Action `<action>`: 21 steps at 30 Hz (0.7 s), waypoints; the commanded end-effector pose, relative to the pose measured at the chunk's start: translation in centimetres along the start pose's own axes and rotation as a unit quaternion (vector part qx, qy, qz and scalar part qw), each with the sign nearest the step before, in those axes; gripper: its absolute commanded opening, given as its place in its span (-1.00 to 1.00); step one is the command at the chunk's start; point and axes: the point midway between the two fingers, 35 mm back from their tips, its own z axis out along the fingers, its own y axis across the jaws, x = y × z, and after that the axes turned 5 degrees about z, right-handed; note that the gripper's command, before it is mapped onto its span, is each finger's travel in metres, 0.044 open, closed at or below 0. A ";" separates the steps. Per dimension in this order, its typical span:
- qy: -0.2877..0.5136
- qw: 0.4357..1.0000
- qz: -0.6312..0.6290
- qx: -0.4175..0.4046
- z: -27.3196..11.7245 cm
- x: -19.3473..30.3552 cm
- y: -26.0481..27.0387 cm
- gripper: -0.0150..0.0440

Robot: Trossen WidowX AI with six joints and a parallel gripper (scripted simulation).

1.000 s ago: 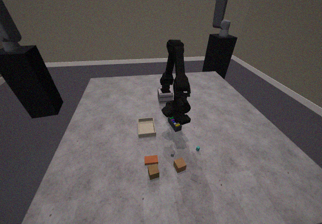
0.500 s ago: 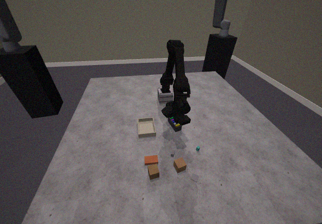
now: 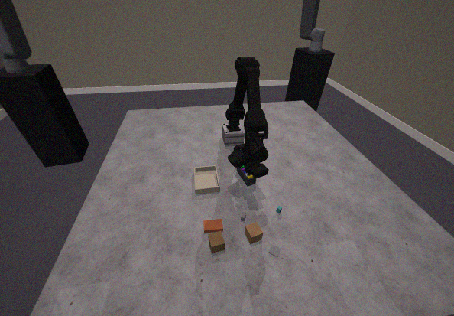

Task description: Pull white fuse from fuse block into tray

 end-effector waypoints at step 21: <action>0.000 1.000 0.000 0.000 -0.5 0.0 0.0 -0.49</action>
